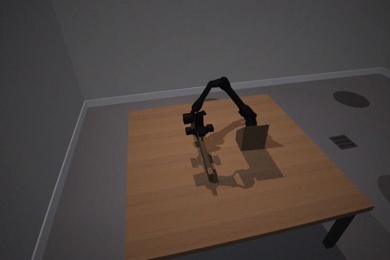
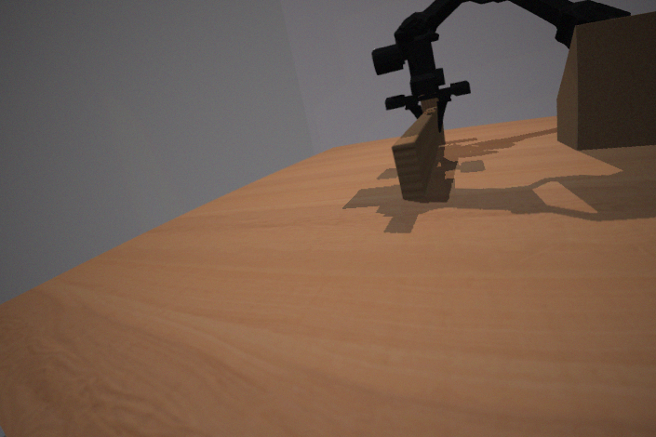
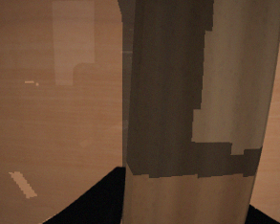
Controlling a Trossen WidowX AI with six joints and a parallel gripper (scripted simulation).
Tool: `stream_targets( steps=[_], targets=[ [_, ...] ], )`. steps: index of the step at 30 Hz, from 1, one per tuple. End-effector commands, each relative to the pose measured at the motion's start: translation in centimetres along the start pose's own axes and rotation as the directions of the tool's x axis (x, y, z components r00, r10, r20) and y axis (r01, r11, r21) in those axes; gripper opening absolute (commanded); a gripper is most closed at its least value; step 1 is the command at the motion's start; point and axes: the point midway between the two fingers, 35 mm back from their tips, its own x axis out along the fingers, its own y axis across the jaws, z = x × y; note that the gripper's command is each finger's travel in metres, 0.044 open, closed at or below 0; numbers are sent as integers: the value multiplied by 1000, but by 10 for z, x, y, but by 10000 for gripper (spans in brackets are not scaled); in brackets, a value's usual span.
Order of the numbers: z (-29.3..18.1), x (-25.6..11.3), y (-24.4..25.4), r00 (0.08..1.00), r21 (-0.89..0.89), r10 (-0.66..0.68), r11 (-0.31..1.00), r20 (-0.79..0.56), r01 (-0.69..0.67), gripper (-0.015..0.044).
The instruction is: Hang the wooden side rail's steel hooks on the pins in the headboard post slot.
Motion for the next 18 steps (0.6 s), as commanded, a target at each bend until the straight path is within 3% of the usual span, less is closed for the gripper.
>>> stream_targets(
  steps=[1,18],
  targets=[
    [0,-6,-6,1000,10,-20,1000,5,20,0],
    [-2,-5,-8,1000,10,-20,1000,5,20,0]
  ],
)
